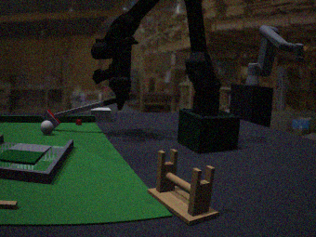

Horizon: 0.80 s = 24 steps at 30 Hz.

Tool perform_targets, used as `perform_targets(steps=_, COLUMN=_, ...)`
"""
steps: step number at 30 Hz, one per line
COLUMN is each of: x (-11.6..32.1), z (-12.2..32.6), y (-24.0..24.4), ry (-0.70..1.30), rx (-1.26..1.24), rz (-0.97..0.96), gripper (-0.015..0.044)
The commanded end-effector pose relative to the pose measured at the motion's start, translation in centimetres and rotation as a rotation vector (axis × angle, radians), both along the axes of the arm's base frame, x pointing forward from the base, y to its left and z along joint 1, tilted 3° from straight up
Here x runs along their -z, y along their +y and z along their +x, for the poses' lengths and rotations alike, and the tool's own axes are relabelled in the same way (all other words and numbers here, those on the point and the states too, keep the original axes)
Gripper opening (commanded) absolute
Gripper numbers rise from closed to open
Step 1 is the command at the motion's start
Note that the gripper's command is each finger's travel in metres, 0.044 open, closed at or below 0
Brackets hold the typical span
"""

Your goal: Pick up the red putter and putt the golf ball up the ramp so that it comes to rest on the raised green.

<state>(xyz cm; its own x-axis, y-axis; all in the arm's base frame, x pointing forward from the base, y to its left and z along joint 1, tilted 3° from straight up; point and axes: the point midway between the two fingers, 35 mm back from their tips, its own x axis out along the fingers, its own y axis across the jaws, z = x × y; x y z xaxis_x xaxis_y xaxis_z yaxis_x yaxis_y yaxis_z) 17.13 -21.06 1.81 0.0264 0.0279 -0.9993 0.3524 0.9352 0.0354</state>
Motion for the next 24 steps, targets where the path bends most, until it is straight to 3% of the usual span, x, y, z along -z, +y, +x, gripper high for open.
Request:
perform_targets(steps=1, x=-0.1, z=0.0, y=-0.1, ry=-0.002, rx=0.0, rz=-0.002, gripper=0.0)
perform_targets(steps=9, x=0.3, z=-1.0, y=-2.8, ry=-0.002, rx=0.005, rz=-0.008, gripper=0.0)
perform_targets(steps=18, x=0.5, z=-1.1, y=-2.6, ry=0.001, rx=0.01, rz=0.0, gripper=0.0)
perform_targets(steps=24, x=0.1, z=1.9, y=2.5, ry=-0.002, rx=0.008, rz=0.0, gripper=0.0)
